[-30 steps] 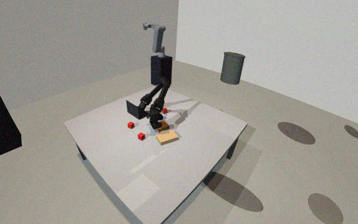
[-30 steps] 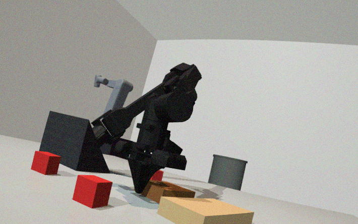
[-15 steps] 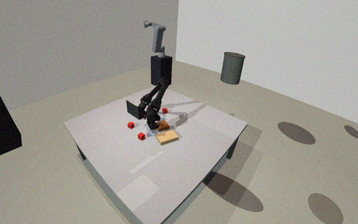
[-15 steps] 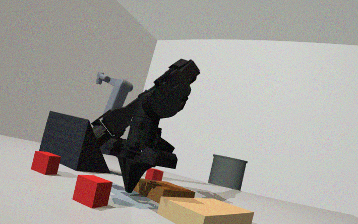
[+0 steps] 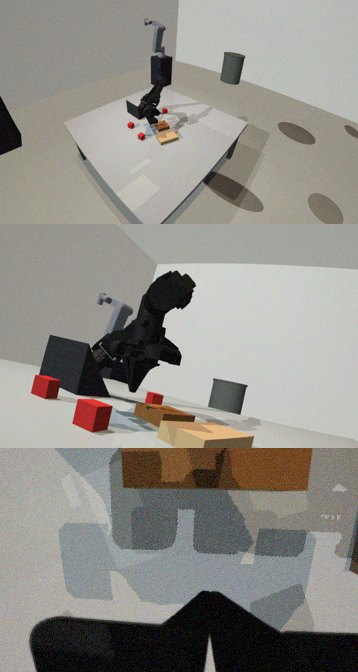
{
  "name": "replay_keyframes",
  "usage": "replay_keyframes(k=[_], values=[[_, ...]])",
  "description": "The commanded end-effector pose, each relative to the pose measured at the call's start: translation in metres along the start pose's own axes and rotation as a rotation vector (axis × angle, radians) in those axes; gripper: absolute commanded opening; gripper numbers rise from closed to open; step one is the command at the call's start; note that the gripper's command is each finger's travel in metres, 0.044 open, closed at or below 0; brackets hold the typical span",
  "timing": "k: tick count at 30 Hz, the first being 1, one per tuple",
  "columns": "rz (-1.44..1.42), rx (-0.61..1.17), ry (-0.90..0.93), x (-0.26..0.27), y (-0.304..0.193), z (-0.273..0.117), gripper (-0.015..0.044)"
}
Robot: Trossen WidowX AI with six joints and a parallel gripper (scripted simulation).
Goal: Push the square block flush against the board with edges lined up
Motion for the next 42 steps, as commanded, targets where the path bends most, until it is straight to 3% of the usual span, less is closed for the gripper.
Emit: replay_keyframes(k=[1, 42], values=[[0.038, 0.007, 0.0, 0.002, 0.005, -0.003, 0.0], [1.442, 0.005, 0.001, 0.076, 0.093, -0.003, 0.0]])
Point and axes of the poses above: the point midway between the two fingers, 35 mm back from their tips, its own z axis out along the fingers, its own x axis across the jaws, y = z × x, the point moved 5 cm from there along -z, back along the fingers, and after that the axes turned 3 degrees about z, right-handed, at the moved point
